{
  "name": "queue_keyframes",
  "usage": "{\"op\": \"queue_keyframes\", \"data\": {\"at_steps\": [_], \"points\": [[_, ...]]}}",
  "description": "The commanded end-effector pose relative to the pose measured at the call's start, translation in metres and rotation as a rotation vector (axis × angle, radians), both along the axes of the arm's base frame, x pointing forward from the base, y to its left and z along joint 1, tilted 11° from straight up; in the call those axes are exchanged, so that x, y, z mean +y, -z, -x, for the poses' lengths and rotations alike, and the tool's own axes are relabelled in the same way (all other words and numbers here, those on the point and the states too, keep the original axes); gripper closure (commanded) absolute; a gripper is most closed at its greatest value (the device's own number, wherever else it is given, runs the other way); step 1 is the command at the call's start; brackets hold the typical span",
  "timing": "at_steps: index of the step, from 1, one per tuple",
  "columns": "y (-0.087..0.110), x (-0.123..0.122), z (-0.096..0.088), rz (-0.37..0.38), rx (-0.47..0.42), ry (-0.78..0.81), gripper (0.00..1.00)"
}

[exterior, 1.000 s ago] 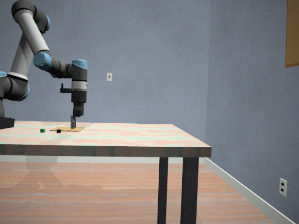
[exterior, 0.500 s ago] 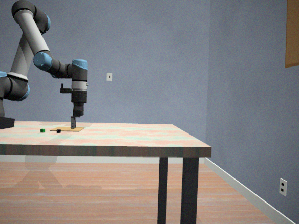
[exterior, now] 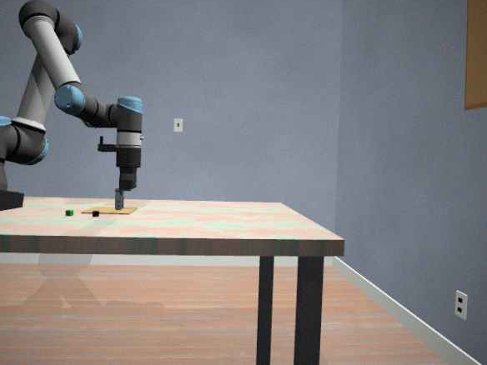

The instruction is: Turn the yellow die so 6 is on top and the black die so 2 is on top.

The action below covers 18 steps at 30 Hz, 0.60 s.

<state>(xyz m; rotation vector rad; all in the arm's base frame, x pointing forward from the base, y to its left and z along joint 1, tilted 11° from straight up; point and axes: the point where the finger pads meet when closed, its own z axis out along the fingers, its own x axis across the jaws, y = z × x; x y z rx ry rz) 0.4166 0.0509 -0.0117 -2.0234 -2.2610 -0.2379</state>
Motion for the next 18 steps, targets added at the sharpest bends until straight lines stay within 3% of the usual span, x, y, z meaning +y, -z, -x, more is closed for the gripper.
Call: {"op": "queue_keyframes", "data": {"at_steps": [1, 11, 12, 14, 18], "points": [[0.0002, 0.0005, -0.0009, 0.000, -0.001, 0.000, 0.66], [0.0002, 0.0005, -0.0009, 0.000, -0.001, 0.000, 0.66], [0.0002, 0.0005, -0.0009, 0.000, -0.001, 0.000, 0.60], [0.0002, 0.0005, -0.0009, 0.000, -0.001, 0.000, 0.60], [0.0002, 0.0005, -0.0009, 0.000, -0.001, 0.000, 0.48]]}}
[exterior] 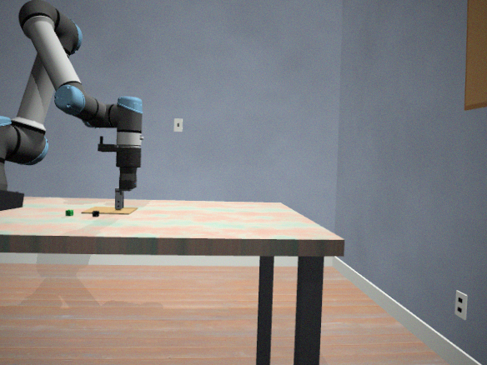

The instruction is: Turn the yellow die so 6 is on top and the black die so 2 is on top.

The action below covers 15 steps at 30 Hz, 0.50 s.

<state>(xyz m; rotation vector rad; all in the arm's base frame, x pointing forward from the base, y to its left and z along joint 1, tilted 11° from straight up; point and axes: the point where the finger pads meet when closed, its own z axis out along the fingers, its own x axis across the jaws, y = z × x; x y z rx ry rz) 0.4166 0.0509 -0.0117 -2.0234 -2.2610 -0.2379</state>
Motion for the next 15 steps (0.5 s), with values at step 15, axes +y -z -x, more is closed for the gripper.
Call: {"op": "queue_keyframes", "data": {"at_steps": [15], "points": [[0.0002, 0.0005, -0.0009, 0.000, -0.001, 0.000, 0.36]]}}
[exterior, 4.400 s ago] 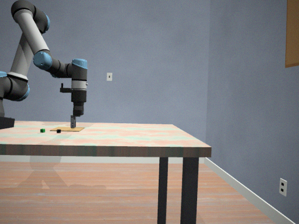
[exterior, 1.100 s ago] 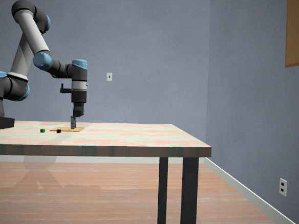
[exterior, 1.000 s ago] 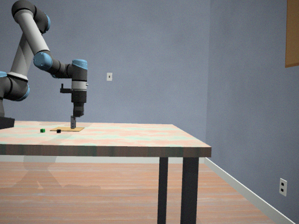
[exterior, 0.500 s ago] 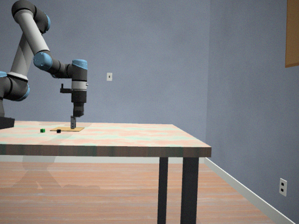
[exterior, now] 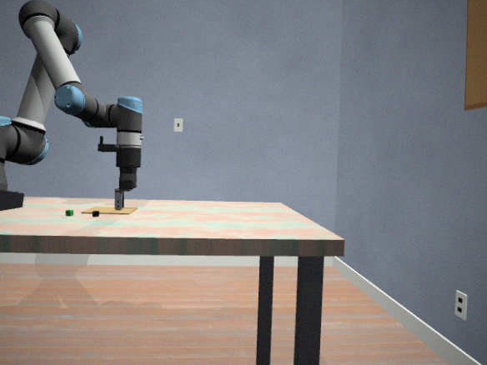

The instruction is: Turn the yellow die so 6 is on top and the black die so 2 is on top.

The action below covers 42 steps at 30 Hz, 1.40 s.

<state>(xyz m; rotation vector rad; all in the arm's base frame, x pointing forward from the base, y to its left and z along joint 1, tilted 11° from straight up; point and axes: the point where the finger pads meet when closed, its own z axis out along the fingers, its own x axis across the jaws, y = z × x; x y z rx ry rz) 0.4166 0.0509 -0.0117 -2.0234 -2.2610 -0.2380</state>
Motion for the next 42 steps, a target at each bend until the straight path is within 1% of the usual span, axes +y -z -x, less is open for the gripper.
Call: {"op": "queue_keyframes", "data": {"at_steps": [1, 10, 15, 24, 26, 31, 35, 36, 42], "points": [[0.000, 0.000, -0.001, 0.000, -0.001, 0.000, 0.36], [-0.007, -0.001, -0.001, 0.000, -0.001, 0.000, 0.36], [-0.026, -0.004, 0.000, 0.000, -0.001, 0.000, 0.36], [-0.073, -0.013, 0.001, 0.000, -0.001, 0.000, 0.36], [-0.073, -0.013, 0.001, 0.000, -0.001, 0.000, 0.36], [-0.086, -0.016, 0.002, 0.000, -0.001, 0.000, 0.36], [-0.088, -0.016, 0.002, 0.000, -0.001, 0.000, 0.36], [-0.088, -0.016, 0.002, 0.000, -0.001, 0.000, 0.00], [-0.088, -0.016, 0.002, 0.000, -0.001, 0.000, 0.00]]}}
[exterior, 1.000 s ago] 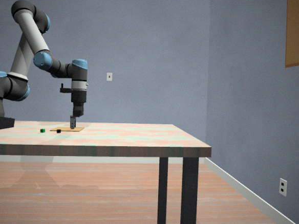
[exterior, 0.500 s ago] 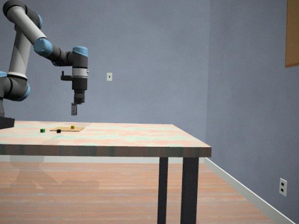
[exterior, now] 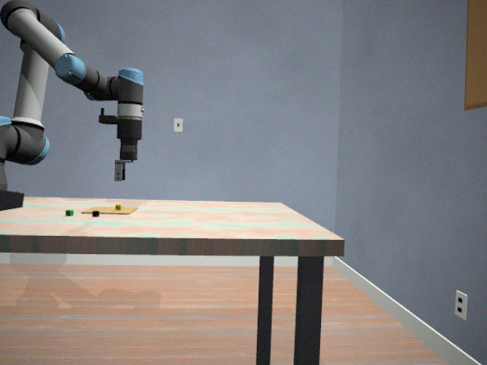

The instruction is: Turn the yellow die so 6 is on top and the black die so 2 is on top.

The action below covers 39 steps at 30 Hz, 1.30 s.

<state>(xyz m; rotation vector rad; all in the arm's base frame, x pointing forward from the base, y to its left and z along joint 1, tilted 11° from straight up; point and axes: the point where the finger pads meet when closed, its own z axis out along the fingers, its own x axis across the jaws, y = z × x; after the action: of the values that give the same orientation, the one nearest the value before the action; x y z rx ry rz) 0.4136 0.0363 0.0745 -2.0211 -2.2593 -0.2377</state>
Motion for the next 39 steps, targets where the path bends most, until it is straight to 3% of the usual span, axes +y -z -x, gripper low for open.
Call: {"op": "queue_keyframes", "data": {"at_steps": [1, 21, 32, 35, 39], "points": [[-0.002, -0.001, -0.001, 0.001, -0.003, 0.000, 0.00], [-0.001, -0.003, -0.001, 0.001, 0.001, 0.023, 0.00], [0.007, -0.027, 0.004, -0.006, 0.053, 0.303, 0.00], [0.008, -0.027, 0.004, -0.006, 0.053, 0.306, 0.00], [0.012, -0.039, 0.007, -0.010, 0.081, 0.453, 0.00]]}}
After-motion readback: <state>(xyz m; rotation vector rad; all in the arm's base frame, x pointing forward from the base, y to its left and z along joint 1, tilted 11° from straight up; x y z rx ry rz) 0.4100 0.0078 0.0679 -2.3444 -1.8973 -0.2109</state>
